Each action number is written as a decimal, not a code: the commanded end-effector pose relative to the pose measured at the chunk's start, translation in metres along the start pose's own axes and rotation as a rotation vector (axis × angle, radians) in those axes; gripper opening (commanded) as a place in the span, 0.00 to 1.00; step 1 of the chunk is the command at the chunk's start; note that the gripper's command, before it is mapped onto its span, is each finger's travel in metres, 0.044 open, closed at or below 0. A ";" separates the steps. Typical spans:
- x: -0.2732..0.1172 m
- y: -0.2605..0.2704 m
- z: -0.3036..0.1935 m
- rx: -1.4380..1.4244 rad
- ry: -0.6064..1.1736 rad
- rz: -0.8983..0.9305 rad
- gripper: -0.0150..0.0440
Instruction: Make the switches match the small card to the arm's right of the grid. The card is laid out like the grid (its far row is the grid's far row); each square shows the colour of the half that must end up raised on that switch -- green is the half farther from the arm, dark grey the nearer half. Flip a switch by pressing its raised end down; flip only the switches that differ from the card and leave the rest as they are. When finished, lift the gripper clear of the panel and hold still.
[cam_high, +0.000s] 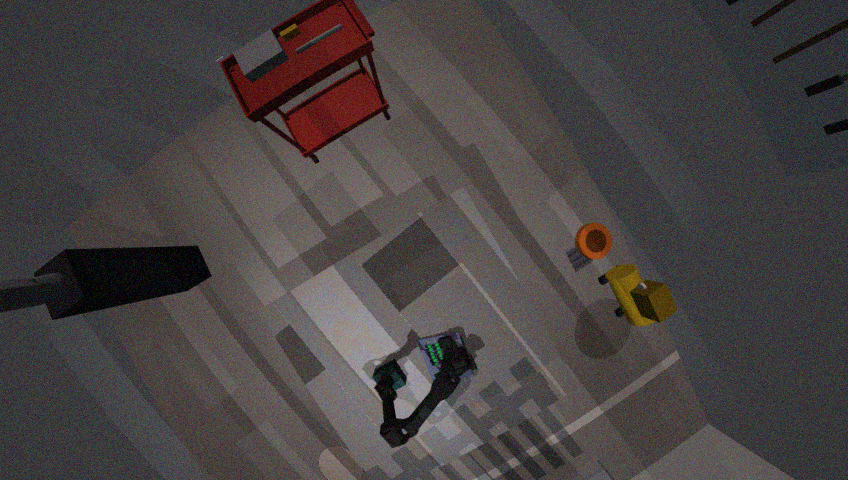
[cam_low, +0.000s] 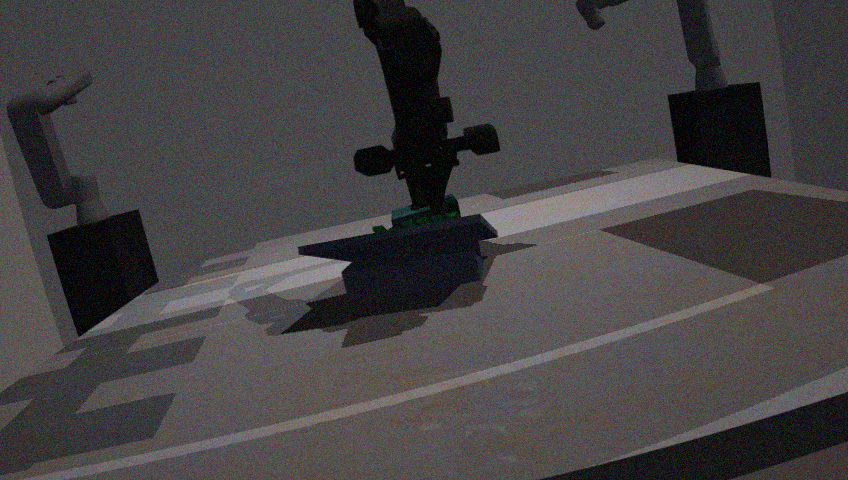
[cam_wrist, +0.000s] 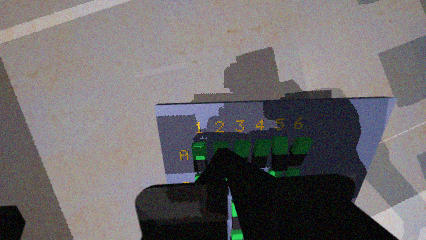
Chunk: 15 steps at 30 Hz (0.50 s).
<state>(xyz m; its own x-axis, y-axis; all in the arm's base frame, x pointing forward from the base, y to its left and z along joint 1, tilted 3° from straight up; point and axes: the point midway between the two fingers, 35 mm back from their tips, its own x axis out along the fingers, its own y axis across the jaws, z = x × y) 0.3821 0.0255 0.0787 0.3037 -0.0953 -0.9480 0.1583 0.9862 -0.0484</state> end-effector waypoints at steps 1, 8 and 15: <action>0.000 0.001 0.000 -0.004 -0.001 0.004 0.25; 0.001 0.001 0.000 -0.004 -0.001 0.004 0.25; 0.002 0.001 0.000 -0.004 -0.001 0.004 0.25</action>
<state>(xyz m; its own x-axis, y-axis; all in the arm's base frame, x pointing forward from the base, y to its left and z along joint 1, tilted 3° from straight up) 0.3825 0.0254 0.0775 0.3038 -0.0953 -0.9480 0.1583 0.9862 -0.0485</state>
